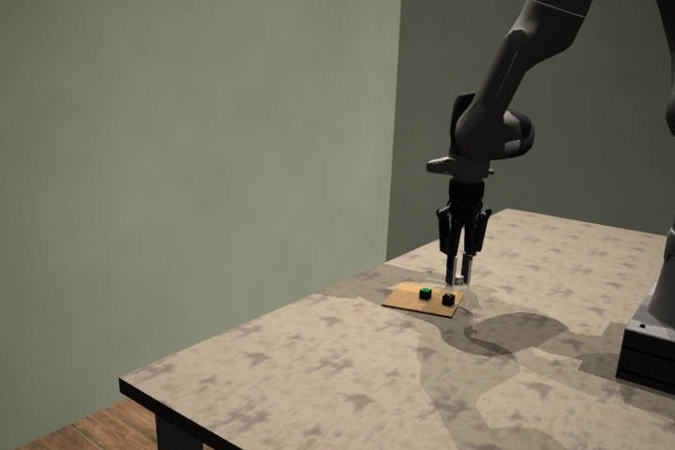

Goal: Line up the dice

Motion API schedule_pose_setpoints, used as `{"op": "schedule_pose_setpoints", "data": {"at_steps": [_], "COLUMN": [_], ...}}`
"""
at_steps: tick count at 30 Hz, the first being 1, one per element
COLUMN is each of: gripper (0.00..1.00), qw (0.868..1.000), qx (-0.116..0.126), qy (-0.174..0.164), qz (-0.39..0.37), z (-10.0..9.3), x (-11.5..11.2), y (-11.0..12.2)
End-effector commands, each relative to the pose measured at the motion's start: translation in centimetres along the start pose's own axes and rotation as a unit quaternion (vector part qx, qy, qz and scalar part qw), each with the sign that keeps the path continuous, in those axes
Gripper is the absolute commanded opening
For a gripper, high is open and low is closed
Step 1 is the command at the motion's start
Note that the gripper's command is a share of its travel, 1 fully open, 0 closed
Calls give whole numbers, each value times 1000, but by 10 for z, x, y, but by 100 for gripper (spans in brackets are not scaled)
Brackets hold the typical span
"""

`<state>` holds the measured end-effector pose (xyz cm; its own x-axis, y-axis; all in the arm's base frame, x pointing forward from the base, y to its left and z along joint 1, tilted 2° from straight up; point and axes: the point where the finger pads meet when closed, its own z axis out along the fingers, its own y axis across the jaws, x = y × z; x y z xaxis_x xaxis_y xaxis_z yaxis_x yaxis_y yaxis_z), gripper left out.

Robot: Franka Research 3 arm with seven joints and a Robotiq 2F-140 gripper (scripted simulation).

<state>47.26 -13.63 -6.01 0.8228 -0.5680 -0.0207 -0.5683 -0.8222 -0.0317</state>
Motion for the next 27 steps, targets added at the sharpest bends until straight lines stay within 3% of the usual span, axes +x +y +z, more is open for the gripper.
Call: {"op": "schedule_pose_setpoints", "data": {"at_steps": [1,4,5,27], "gripper": [21,21,9,9], "qw": [1000,1000,1000,1000], "qx": [0,0,0,0], "qy": [1,1,1,1], "qz": [1,1,1,1], "z": [0,0,0,0], "x": [1,1,1,1], "y": [0,0,0,0]}}
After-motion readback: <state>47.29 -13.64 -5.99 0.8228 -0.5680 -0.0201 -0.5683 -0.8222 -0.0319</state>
